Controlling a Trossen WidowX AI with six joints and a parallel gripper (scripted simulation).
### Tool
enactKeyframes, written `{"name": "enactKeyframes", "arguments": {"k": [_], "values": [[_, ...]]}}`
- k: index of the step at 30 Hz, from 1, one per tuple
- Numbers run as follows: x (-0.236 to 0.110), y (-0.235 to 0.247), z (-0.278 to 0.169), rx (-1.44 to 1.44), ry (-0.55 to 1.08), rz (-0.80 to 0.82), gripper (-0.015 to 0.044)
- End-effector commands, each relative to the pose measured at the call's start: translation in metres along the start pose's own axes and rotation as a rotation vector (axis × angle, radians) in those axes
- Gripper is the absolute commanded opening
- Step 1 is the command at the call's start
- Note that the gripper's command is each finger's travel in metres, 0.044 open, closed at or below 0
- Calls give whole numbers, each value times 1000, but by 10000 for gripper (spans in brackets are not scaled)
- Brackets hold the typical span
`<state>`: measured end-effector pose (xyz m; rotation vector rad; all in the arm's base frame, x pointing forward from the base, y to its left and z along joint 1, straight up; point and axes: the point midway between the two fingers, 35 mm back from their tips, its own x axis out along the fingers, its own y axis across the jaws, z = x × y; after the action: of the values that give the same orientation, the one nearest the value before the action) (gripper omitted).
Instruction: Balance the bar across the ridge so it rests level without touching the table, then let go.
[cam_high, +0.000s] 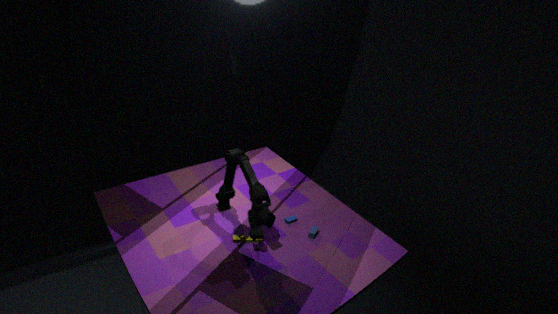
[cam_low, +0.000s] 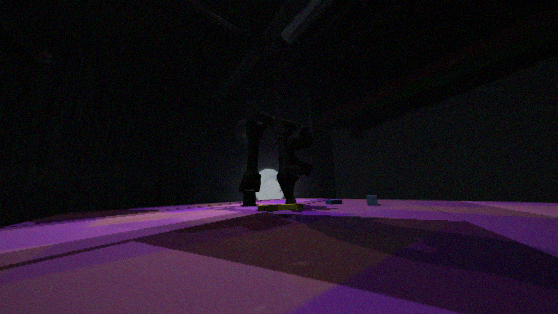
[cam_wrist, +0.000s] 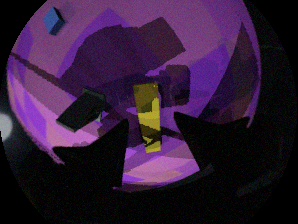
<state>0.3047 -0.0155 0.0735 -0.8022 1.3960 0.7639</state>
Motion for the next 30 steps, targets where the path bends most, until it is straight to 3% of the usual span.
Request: {"name": "enactKeyframes", "arguments": {"k": [1, 26, 30], "values": [[6, 1, 0, -6, -3, 7, 315], [25, 2, 0, -6, -3, 7, 315], [24, 2, -1, 0, 3, 5, 210]]}}
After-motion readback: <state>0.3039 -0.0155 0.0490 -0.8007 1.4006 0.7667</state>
